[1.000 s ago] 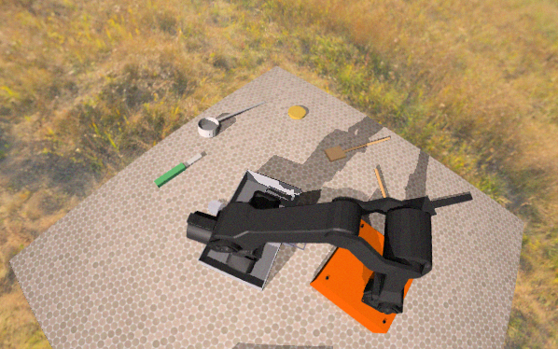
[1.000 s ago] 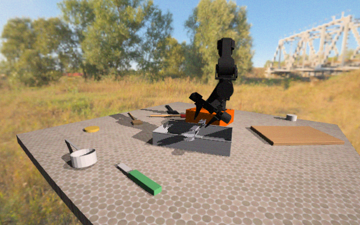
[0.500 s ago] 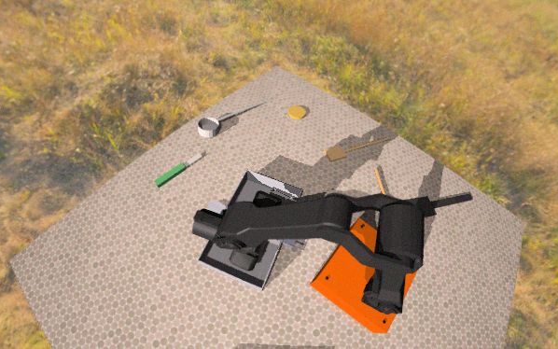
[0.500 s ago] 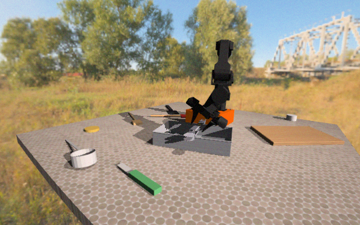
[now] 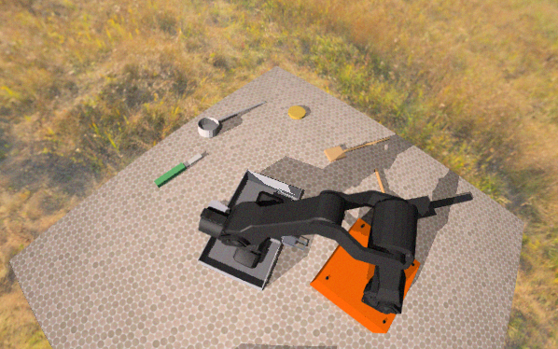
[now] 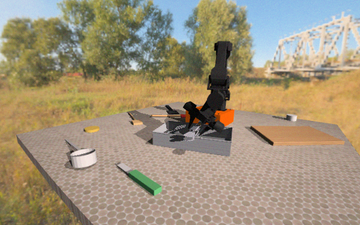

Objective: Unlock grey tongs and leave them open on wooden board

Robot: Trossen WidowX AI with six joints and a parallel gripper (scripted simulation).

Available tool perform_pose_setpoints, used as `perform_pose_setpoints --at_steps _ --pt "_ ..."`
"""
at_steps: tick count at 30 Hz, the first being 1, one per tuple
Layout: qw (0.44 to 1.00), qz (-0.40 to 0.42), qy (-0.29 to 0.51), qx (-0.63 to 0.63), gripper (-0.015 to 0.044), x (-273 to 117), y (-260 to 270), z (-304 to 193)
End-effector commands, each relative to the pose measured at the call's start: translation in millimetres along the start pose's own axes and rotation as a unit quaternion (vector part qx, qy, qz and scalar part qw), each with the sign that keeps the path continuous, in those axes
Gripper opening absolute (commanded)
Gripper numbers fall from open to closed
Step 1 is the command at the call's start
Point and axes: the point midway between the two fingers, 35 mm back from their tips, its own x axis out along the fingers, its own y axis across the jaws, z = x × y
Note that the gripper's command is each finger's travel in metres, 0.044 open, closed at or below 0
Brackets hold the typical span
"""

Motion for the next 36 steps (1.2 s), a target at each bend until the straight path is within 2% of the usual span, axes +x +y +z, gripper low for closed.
perform_pose_setpoints --at_steps 1,3,9,19,26,32,36 --pt "1.000 -0.003 0.005 -0.005 0.0260 6 1 -3" --pt "1.000 -0.003 0.005 -0.005 0.0260 6 1 -3" --pt "1.000 0.000 0.001 -0.001 0.0103 2 0 -1" --pt "1.000 0.000 0.001 -0.001 0.0036 2 0 -1" --pt "1.000 0.000 0.001 -0.001 -0.0148 -5 -4 0" --pt "1.000 -0.003 0.005 -0.004 -0.0150 -62 -36 1" --pt "1.000 -0.003 0.005 -0.005 -0.0150 -64 -37 1"
